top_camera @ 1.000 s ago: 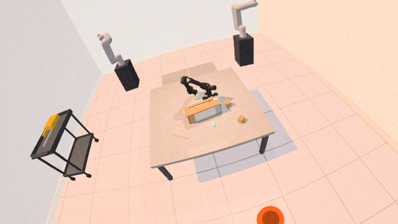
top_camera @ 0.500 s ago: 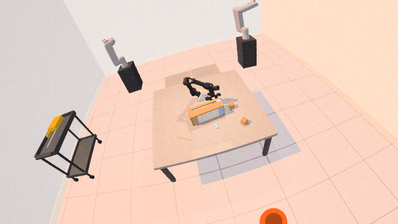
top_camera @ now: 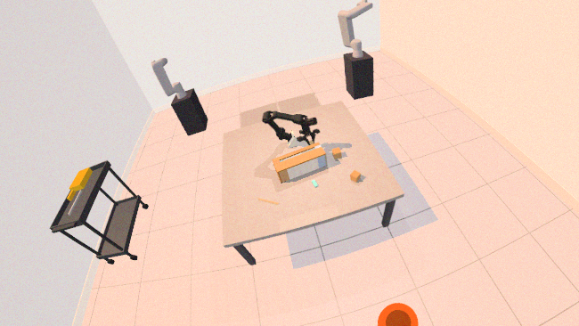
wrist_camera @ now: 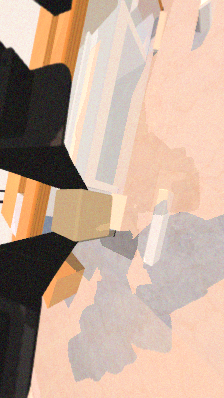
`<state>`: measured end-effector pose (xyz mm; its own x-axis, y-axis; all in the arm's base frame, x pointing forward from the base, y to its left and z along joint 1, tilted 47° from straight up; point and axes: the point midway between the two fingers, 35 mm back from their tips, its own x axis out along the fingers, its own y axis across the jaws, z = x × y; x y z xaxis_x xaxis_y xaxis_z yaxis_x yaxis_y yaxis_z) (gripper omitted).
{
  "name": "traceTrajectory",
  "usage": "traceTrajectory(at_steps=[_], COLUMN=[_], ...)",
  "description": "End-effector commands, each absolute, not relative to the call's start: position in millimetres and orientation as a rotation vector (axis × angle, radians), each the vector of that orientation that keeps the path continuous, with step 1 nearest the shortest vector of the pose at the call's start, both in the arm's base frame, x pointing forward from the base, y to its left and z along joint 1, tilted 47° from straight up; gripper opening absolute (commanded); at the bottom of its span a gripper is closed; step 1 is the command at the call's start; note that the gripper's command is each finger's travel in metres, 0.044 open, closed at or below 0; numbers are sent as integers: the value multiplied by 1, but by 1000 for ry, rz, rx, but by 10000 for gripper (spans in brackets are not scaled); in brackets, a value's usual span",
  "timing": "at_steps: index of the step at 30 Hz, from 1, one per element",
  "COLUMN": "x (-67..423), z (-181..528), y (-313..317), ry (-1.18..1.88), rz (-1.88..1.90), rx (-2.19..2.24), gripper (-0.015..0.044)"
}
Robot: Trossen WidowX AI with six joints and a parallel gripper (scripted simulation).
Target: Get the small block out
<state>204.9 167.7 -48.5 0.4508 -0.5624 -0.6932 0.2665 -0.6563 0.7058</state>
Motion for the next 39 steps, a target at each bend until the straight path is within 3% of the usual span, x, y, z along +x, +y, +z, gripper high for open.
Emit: traceTrajectory(at_steps=[1, 8, 39], x=[209, 213, 213], z=[-28, 10, 11], y=[187, 209, 210], ry=[-133, 61, 66], rz=[-1299, -1275, -1274], rx=[1861, 1771, 1768], gripper=[0, 0, 0])
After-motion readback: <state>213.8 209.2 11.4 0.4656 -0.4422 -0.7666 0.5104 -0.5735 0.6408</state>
